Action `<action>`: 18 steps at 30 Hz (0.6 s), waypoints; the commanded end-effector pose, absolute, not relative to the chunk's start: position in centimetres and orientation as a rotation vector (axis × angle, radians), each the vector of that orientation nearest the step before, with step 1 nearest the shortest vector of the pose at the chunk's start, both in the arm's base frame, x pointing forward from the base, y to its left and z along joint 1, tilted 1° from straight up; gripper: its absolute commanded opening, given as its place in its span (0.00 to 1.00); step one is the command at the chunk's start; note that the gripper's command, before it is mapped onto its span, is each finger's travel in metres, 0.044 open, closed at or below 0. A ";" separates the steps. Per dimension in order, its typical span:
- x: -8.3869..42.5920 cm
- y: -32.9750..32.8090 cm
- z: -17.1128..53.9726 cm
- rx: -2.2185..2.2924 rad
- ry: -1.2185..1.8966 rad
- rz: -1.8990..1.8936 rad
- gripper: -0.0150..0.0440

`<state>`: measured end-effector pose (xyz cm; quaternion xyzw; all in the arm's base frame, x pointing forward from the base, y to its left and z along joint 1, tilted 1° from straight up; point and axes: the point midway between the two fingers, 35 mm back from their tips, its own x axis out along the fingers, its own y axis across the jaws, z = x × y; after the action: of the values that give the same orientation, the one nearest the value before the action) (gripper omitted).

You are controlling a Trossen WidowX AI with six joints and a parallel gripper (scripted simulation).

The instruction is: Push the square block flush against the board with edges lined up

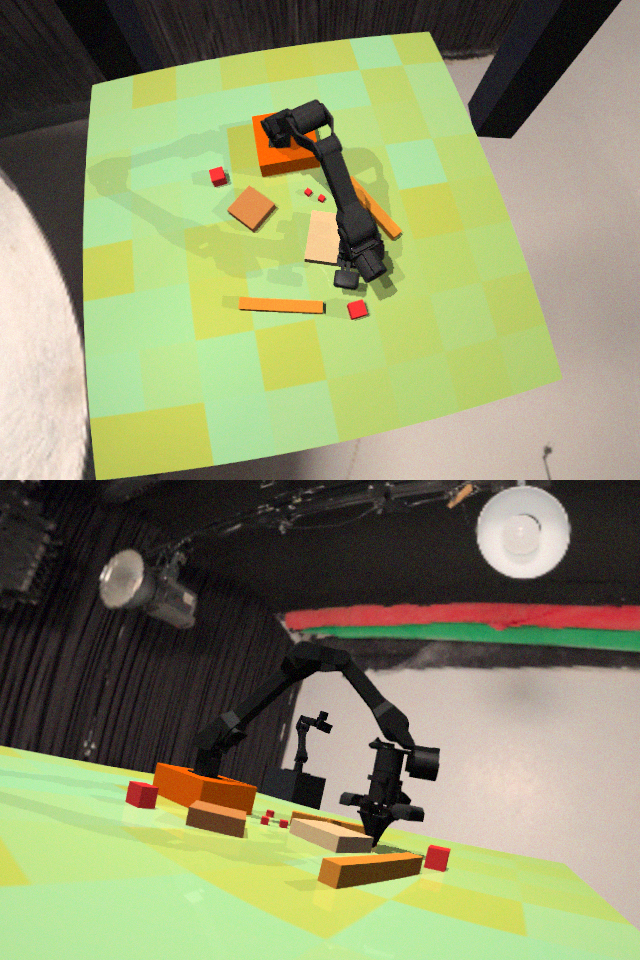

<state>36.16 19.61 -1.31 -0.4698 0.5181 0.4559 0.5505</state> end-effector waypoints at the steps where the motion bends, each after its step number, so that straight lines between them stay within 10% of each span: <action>1: 35.9 18.9 -1.6 -1.114 1.233 1.085 0.25; 18: 35.7 16.4 -1.6 -1.115 1.235 1.084 0.25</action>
<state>36.14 17.45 -0.96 -0.4702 0.5114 0.4581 0.5546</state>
